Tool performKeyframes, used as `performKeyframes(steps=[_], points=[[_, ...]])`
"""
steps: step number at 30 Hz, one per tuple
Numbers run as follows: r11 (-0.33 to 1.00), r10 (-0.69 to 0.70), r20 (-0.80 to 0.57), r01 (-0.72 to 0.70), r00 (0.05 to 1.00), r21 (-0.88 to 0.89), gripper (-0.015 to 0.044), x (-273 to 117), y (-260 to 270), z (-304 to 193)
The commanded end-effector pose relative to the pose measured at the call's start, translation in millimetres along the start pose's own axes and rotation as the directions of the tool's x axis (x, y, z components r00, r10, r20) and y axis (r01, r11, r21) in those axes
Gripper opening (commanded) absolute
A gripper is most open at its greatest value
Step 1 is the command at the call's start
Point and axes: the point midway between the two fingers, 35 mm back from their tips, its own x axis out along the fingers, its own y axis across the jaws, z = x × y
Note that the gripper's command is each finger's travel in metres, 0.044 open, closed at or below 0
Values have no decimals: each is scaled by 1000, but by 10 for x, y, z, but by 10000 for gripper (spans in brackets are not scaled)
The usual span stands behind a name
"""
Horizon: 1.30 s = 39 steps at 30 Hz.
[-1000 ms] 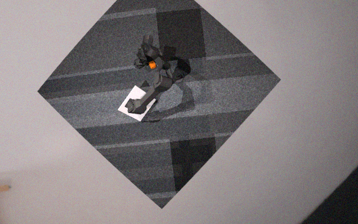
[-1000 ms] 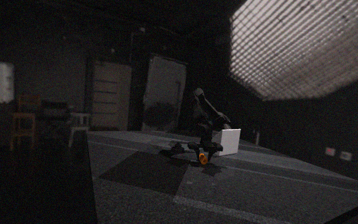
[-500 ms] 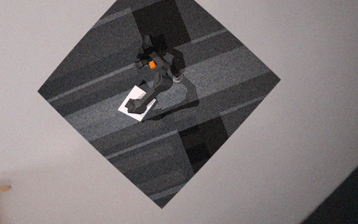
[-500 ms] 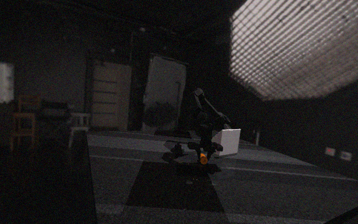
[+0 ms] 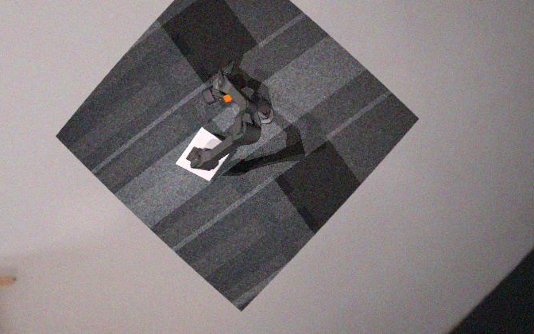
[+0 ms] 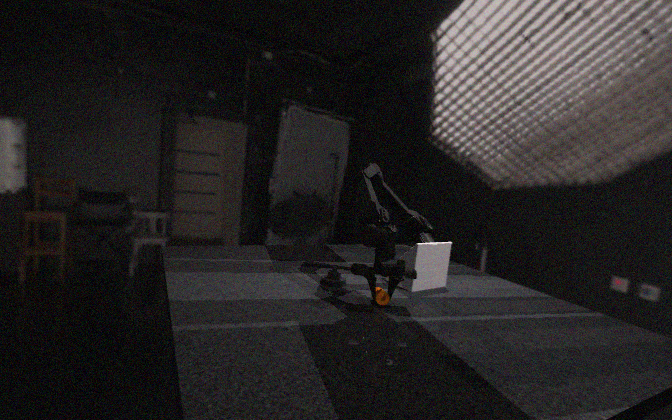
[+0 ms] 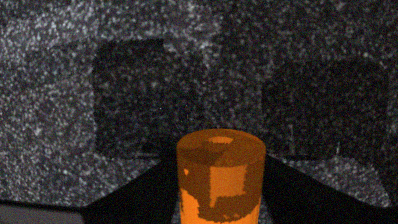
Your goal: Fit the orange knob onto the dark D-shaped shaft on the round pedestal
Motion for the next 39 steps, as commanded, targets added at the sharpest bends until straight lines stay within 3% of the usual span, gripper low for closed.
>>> performKeyframes(steps=[1, 20, 39], points=[[1000, 3, 62, -3, 998, -7, 179, -26, 13, -34], [1000, 9, 380, -5, 925, -10, 179, -131, 14, -218], [1000, 14, 657, -7, 754, -14, 179, -172, 17, -431]])
